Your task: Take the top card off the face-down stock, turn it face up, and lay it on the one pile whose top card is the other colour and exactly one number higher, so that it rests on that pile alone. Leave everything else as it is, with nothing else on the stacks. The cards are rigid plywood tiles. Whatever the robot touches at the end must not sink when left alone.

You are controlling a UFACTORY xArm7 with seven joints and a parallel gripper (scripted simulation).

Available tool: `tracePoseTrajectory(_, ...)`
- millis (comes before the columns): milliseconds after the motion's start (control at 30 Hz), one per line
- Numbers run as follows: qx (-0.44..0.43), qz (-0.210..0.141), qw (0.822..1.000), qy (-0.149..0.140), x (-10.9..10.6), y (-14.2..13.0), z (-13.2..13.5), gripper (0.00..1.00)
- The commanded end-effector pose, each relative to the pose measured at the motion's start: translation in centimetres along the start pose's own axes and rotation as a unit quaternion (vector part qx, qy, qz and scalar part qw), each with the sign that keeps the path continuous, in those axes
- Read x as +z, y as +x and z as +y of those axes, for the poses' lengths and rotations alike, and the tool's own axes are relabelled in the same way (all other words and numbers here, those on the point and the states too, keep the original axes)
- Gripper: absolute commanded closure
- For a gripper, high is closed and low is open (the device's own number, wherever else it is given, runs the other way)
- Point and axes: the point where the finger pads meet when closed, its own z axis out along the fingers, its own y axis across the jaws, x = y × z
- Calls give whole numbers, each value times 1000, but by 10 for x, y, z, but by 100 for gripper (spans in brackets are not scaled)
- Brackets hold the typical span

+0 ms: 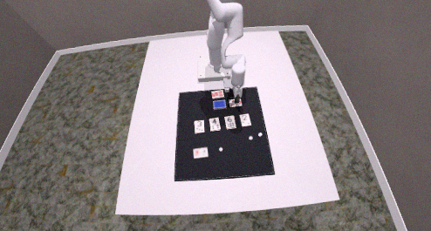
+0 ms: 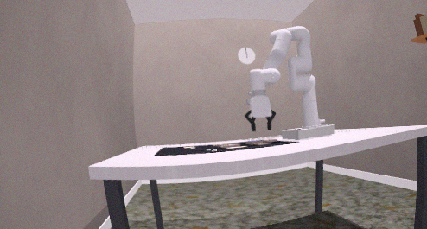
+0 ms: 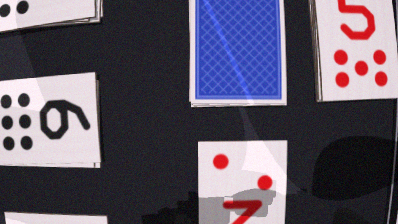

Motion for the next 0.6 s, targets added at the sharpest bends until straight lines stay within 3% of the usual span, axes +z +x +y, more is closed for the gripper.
tracePoseTrajectory(0, 0, -2, 1000, 0, 4, 0, -1, 13)
tracePoseTrajectory(567, 0, -2, 1000, 0, 34, 0, -2, 13)
